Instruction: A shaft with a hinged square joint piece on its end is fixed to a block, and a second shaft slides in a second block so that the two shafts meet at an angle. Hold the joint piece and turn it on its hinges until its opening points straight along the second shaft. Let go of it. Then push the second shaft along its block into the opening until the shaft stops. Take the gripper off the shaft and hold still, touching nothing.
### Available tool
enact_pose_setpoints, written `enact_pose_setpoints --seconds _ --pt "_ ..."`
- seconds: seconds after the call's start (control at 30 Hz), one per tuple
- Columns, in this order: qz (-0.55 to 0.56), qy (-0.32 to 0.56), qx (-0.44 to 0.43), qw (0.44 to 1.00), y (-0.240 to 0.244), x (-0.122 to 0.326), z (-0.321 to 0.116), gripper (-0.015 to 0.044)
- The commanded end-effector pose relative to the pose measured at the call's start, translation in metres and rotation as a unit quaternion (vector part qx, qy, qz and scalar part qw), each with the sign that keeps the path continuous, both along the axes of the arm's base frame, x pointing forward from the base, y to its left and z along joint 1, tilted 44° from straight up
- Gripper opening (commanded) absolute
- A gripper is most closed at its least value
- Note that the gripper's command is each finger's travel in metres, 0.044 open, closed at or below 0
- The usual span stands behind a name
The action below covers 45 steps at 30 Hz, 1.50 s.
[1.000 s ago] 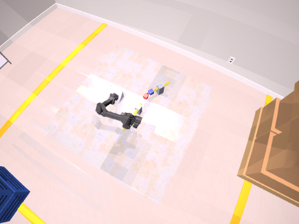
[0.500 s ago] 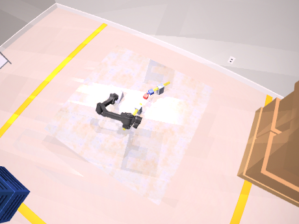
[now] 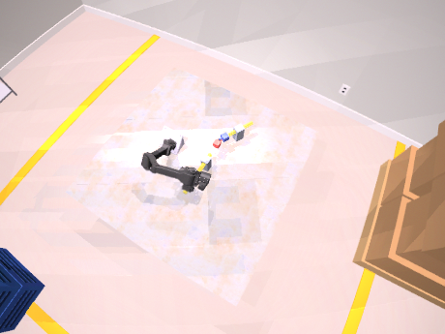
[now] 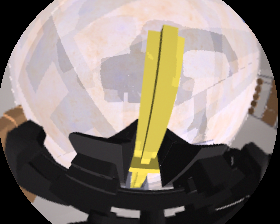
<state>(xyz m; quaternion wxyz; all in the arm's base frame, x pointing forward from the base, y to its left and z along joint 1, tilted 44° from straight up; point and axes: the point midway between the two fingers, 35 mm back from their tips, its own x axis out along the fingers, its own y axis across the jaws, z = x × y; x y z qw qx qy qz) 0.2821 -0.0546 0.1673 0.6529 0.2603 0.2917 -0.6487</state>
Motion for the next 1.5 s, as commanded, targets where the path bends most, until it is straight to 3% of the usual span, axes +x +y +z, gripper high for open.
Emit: enact_pose_setpoints --seconds 0.0,1.47 --pt "0.015 -0.013 -0.001 1.0 0.003 0.0 -0.003 0.0" --pt "0.041 -0.039 0.001 0.998 0.051 -0.003 -0.051 0.0"
